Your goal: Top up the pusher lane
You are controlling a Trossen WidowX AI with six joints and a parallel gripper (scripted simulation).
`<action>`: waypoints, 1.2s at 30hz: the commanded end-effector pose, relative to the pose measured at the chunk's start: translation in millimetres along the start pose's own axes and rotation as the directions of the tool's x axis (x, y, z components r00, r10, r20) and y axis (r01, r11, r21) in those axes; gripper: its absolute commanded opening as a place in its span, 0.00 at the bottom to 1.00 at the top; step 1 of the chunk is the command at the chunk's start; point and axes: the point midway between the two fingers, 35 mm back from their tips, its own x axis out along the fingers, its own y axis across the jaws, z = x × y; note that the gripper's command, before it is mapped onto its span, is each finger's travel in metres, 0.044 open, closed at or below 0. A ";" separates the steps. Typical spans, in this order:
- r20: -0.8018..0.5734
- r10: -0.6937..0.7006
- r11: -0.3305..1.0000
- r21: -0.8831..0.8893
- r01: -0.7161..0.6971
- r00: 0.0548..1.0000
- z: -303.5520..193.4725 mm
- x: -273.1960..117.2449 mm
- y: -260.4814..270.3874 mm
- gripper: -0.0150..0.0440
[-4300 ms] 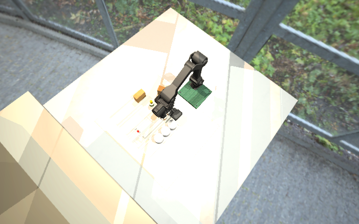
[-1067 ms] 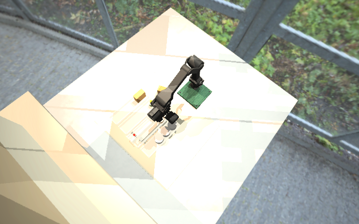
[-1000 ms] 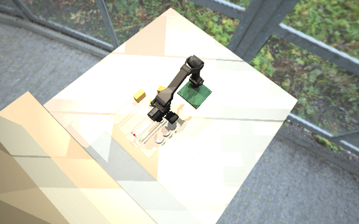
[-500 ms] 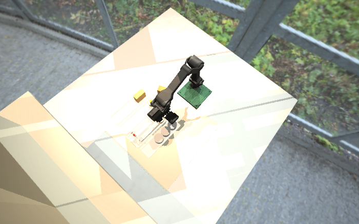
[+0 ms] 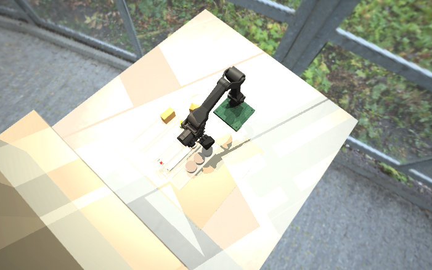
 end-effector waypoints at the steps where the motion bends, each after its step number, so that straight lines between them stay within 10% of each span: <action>1: 0.020 -0.001 1.000 -0.004 0.001 1.000 4.6 0.0 -0.2 0.25; 36: 0.020 -0.001 1.000 -0.004 0.001 1.000 4.9 5.0 -0.2 0.25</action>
